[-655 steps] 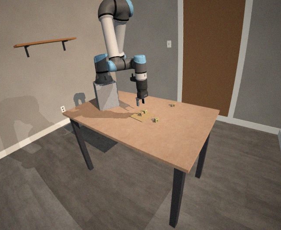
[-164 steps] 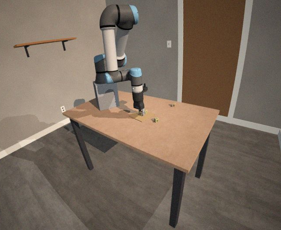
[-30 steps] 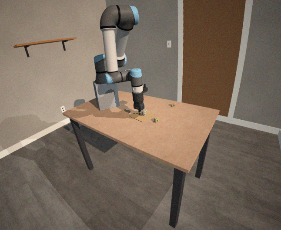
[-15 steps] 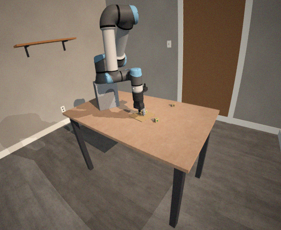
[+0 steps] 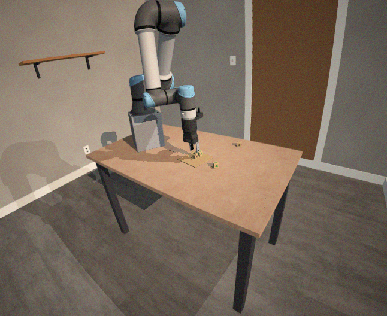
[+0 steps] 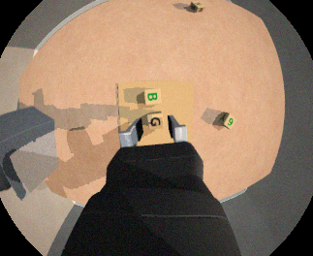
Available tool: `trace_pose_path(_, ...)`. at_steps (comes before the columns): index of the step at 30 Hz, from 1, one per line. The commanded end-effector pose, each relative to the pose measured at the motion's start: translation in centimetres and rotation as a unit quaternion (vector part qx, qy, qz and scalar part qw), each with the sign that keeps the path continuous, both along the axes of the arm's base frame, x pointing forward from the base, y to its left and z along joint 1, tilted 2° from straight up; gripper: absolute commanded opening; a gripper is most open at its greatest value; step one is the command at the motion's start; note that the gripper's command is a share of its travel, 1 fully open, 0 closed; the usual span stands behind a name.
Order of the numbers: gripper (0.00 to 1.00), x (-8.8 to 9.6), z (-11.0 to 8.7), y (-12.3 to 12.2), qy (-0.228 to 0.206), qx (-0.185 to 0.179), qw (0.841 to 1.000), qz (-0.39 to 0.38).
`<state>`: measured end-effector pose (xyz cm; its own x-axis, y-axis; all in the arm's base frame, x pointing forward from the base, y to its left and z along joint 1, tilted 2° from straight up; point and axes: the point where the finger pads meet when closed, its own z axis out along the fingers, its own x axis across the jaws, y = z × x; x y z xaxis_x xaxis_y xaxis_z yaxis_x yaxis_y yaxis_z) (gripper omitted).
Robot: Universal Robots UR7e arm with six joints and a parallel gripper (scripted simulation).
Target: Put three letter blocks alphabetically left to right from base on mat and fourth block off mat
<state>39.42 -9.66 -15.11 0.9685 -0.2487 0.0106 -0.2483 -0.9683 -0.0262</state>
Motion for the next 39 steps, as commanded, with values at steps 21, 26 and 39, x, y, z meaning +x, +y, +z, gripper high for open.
trace_pose_path(21,1.00,-0.1,4.8,-0.1,-0.001,-0.001,1.000,0.000)
trace_pose_path(26,1.00,-0.1,4.8,-0.1,-0.001,-0.001,1.000,0.000)
trace_pose_path(39,1.00,-0.1,4.8,-0.1,-0.001,-0.001,1.000,0.000)
